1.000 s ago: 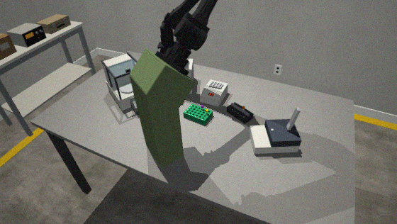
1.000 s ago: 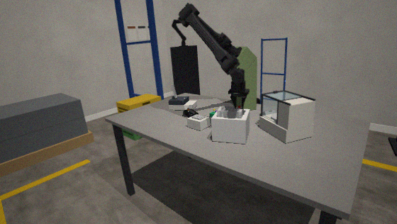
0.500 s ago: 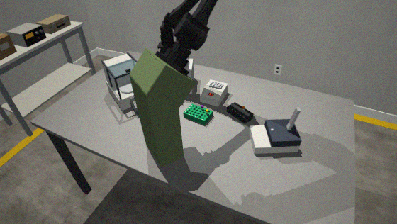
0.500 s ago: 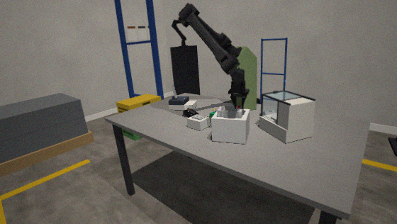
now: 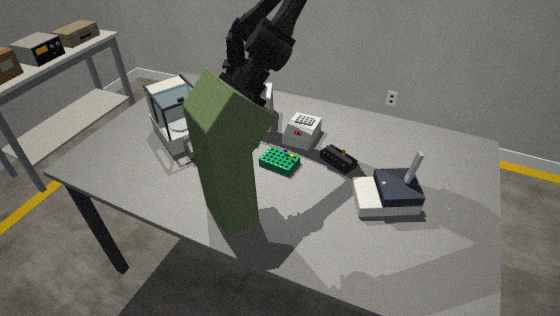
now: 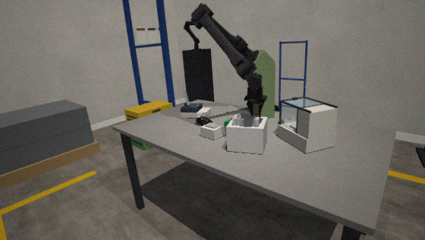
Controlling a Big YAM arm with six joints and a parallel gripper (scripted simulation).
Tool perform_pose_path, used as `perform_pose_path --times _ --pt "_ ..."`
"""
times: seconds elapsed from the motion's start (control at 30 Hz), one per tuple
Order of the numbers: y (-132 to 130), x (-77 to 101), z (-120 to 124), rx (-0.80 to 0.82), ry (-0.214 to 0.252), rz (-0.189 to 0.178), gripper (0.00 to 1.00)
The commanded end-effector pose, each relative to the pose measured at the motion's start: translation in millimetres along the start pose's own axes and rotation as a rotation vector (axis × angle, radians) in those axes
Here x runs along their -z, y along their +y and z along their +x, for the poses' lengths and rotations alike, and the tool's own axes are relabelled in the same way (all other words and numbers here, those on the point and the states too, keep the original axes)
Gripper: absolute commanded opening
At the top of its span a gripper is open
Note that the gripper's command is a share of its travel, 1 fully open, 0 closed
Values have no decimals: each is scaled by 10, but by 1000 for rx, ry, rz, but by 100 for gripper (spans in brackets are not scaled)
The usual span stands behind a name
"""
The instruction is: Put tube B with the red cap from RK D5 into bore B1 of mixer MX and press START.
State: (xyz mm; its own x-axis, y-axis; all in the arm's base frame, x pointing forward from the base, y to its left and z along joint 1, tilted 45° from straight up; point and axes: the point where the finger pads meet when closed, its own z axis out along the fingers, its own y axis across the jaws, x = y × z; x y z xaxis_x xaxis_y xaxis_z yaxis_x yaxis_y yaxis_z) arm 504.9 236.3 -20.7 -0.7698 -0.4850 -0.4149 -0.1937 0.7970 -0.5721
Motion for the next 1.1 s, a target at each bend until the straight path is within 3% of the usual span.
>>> perform_pose_path --times 0.0,0.77,0.83,1.07 --pt "-92 16 0 -22 5 6 36" --pt "-92 16 0 -22 5 6 36" --pt "9 171 -49 -9 -18 -5 36" --pt "26 305 -65 -8 -23 -7 36"
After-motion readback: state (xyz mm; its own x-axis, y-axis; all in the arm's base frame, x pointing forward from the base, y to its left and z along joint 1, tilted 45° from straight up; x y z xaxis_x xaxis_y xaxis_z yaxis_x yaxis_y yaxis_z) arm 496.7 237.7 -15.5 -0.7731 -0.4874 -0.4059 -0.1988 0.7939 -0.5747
